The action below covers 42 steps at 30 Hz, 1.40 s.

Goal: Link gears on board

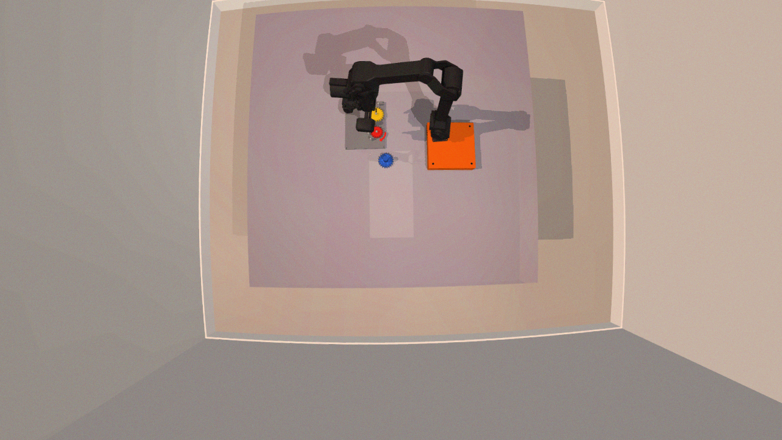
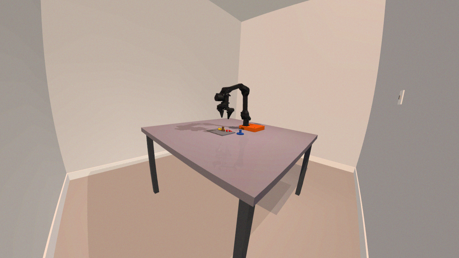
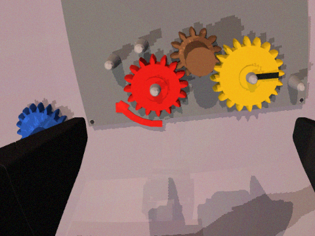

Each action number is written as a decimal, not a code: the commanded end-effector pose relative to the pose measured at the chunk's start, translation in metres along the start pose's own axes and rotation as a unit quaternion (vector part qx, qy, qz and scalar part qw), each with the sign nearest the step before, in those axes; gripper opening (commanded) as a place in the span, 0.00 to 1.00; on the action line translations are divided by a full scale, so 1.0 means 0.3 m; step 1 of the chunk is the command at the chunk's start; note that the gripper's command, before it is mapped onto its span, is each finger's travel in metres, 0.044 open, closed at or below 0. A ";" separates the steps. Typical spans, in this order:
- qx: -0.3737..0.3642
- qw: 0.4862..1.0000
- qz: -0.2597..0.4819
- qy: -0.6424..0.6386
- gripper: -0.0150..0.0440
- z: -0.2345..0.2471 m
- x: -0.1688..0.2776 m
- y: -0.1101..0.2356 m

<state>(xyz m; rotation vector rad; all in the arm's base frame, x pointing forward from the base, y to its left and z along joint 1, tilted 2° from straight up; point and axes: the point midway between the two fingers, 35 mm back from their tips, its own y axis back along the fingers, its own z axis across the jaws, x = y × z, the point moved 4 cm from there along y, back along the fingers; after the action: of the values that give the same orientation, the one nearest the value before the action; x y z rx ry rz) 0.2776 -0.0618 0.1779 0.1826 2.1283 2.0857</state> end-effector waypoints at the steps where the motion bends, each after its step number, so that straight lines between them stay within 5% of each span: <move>1: -0.005 1.000 -0.003 0.007 1.00 0.110 -0.008 0.019; 10: -0.011 1.000 0.001 0.006 1.00 0.534 0.087 0.080; 19: -0.013 1.000 0.001 0.005 1.00 0.882 0.359 0.144; 42: -0.013 1.000 0.001 0.005 1.00 0.903 0.386 0.149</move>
<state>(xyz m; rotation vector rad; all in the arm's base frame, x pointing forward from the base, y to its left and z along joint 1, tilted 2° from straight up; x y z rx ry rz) 0.2158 0.2268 0.2131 0.1735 2.1142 2.1176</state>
